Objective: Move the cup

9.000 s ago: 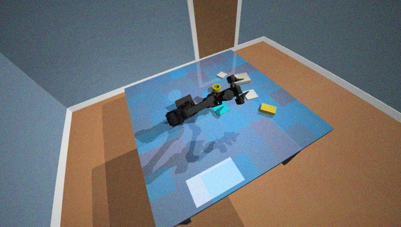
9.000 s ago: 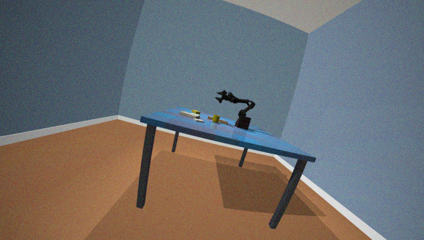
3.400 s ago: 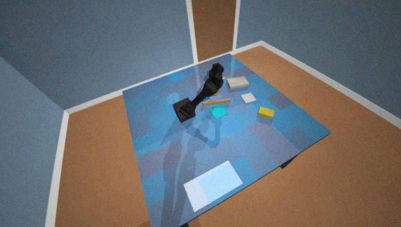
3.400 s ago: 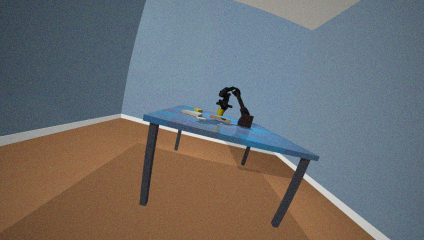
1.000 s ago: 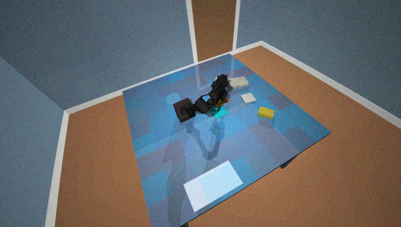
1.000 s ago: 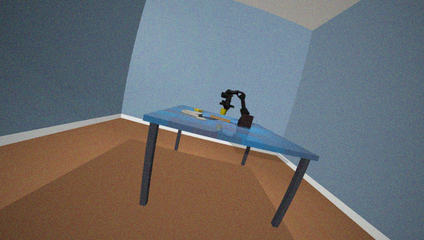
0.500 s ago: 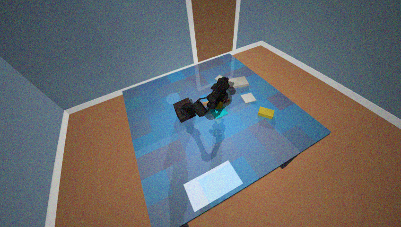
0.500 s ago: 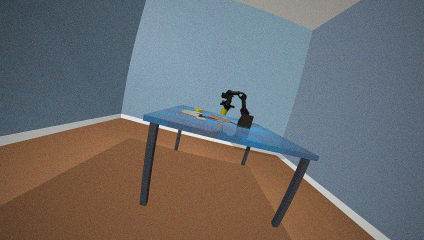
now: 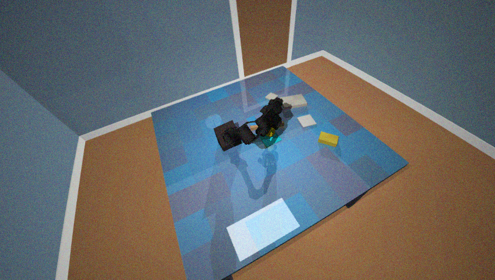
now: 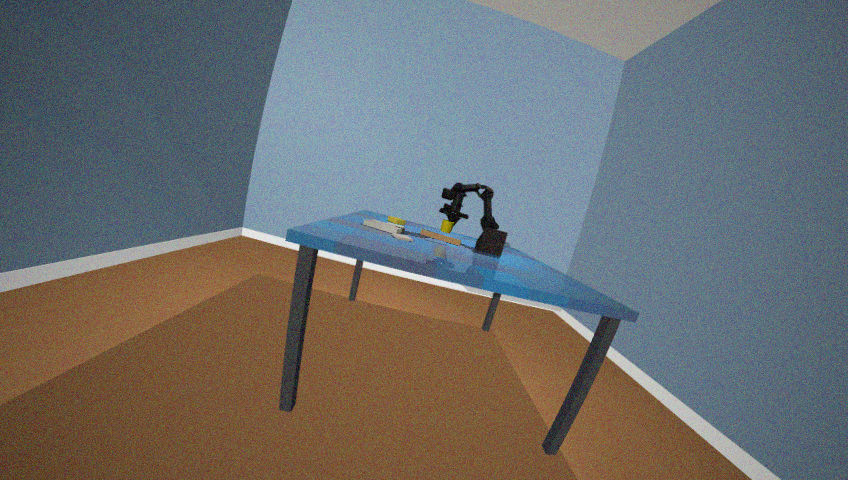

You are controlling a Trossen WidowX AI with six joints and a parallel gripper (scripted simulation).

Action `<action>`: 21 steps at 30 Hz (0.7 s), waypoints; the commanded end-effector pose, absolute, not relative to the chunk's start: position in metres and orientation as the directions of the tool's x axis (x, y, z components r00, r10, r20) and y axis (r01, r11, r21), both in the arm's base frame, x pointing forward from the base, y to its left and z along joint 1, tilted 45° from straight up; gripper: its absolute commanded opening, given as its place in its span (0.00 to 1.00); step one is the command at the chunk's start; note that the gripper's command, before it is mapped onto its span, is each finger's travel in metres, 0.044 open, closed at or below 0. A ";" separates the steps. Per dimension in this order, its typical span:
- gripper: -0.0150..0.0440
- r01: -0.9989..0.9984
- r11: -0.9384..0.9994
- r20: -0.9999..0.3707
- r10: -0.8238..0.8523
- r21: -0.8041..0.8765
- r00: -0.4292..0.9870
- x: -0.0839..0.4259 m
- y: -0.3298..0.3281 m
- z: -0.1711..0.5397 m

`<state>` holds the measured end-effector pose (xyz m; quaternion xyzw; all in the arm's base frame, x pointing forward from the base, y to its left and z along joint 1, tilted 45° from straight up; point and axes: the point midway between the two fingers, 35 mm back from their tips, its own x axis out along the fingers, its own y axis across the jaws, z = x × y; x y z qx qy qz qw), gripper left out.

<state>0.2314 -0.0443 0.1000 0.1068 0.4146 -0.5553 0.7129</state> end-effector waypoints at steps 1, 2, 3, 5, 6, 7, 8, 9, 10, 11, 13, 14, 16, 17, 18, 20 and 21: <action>0.25 0.879 0.361 -0.707 -0.706 -0.311 0.040 0.232 -0.049 0.096; 0.25 0.879 0.361 -0.707 -0.706 -0.311 0.040 0.232 -0.050 0.096; 0.25 0.879 0.361 -0.707 -0.706 -0.311 0.041 0.232 -0.051 0.095; 0.25 0.879 0.362 -0.707 -0.706 -0.311 0.041 0.232 -0.053 0.093; 0.25 0.879 0.362 -0.707 -0.706 -0.311 0.041 0.232 -0.053 0.092; 0.25 0.879 0.362 -0.707 -0.706 -0.311 0.041 0.232 -0.054 0.091; 0.25 0.879 0.362 -0.707 -0.706 -0.311 0.041 0.232 -0.055 0.090; 0.25 0.879 0.361 -0.707 -0.706 -0.311 0.041 0.232 -0.056 0.090; 0.25 0.879 0.361 -0.707 -0.706 -0.311 0.041 0.232 -0.057 0.089; 0.25 0.879 0.361 -0.707 -0.706 -0.311 0.041 0.232 -0.058 0.088; 0.25 0.879 0.361 -0.707 -0.706 -0.311 0.041 0.232 -0.060 0.086; 0.25 0.879 0.361 -0.707 -0.707 -0.311 0.041 0.232 -0.061 0.086; 0.25 0.879 0.361 -0.706 -0.707 -0.311 0.041 0.232 -0.063 0.084; 0.25 0.879 0.361 -0.706 -0.707 -0.311 0.041 0.232 -0.064 0.083; 0.25 0.879 0.361 -0.706 -0.707 -0.311 0.041 0.232 -0.065 0.082; 0.25 0.879 0.361 -0.706 -0.707 -0.311 0.041 0.232 -0.066 0.081; 0.25 0.879 0.361 -0.706 -0.707 -0.311 0.041 0.232 -0.067 0.080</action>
